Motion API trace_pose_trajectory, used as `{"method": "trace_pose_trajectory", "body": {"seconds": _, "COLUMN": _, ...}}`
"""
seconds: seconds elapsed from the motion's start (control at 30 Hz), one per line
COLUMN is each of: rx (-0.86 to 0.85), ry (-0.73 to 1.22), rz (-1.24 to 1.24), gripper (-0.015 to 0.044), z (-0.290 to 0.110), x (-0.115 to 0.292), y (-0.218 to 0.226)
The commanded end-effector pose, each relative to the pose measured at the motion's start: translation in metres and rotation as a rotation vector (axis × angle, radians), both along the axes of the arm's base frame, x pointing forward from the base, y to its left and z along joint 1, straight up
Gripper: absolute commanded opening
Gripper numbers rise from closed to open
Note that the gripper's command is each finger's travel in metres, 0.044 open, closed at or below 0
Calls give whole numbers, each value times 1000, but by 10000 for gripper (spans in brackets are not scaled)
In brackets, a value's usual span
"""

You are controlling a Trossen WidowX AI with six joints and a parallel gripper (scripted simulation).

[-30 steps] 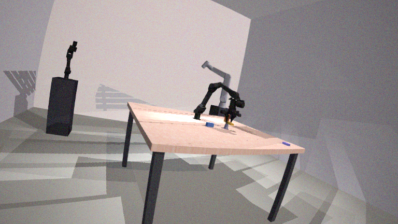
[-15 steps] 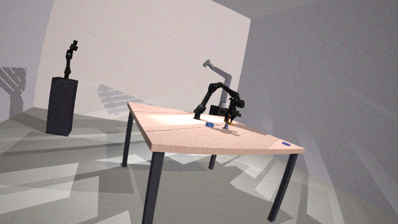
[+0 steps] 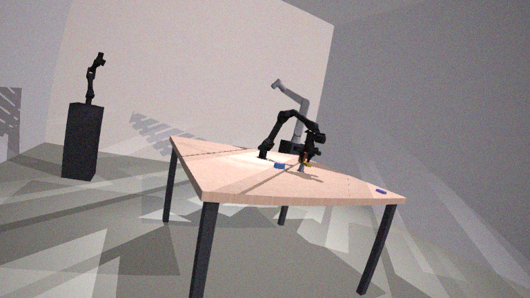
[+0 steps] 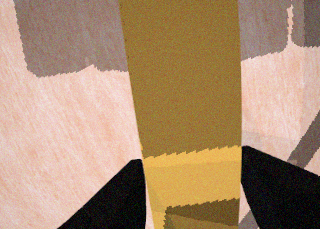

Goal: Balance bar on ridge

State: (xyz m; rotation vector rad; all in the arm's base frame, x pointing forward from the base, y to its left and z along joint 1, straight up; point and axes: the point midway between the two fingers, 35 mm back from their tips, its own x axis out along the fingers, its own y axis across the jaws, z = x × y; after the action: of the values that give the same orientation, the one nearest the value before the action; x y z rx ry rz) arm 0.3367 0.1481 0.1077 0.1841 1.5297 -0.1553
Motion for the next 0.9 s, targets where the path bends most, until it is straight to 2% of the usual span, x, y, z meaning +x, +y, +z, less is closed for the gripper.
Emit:
{"method": "trace_pose_trajectory", "body": {"seconds": 0.0, "rx": 0, "ry": 0, "rz": 0, "gripper": 185, "z": 0, "x": 0, "y": 0}}
{"method": "trace_pose_trajectory", "body": {"seconds": 0.3, "rx": 0, "ry": 0, "rz": 0, "gripper": 185, "z": 0, "x": 0, "y": 0}}
{"method": "trace_pose_trajectory", "body": {"seconds": 0.63, "rx": 0, "ry": 0, "rz": 0, "gripper": 440, "z": 0, "x": 0, "y": 0}}
{"method": "trace_pose_trajectory", "body": {"seconds": 0.77, "rx": 1, "ry": -1, "rz": 0, "gripper": 440, "z": 7, "x": 1, "y": 0}}
{"method": "trace_pose_trajectory", "body": {"seconds": 0.87, "rx": 3, "ry": -7, "rz": 0, "gripper": 440, "z": 39, "x": 3, "y": 1}}
